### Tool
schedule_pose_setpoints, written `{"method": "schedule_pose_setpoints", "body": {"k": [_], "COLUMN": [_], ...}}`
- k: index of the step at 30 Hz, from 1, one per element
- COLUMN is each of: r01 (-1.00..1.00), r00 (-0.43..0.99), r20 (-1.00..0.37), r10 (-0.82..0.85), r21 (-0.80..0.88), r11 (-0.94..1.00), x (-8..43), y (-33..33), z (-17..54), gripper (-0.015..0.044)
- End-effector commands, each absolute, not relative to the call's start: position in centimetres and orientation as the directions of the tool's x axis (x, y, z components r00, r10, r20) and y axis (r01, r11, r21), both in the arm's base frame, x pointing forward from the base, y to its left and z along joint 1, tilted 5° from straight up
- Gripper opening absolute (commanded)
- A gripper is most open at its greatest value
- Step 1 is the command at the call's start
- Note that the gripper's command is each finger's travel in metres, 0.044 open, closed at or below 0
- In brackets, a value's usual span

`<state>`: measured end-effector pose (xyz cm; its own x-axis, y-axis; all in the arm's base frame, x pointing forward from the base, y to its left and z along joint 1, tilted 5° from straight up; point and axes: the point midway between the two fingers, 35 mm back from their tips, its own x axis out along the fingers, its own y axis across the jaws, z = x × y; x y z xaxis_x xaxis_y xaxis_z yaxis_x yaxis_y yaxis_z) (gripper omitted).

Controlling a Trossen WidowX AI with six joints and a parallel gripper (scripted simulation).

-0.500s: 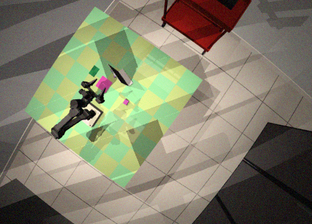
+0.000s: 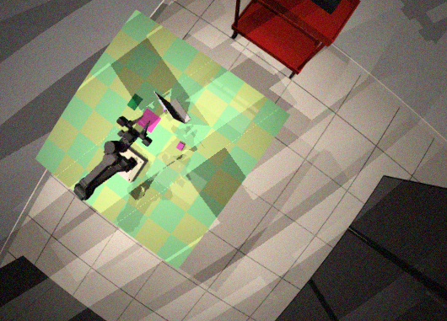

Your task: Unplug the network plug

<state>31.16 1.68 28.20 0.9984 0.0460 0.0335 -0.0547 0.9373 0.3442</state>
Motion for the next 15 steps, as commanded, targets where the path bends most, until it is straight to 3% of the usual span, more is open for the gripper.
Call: {"method": "schedule_pose_setpoints", "body": {"k": [1, 15], "r01": [-0.055, -0.032], "r00": [0.998, 0.996], "r20": [0.016, -0.018], "r10": [0.054, 0.086], "r21": [0.494, 0.842], "r11": [0.867, 0.539], "x": [30.9, 29.6], "y": [2.2, 3.7], "z": [26.1, 20.8], "gripper": [0.0156, 0.0156]}}
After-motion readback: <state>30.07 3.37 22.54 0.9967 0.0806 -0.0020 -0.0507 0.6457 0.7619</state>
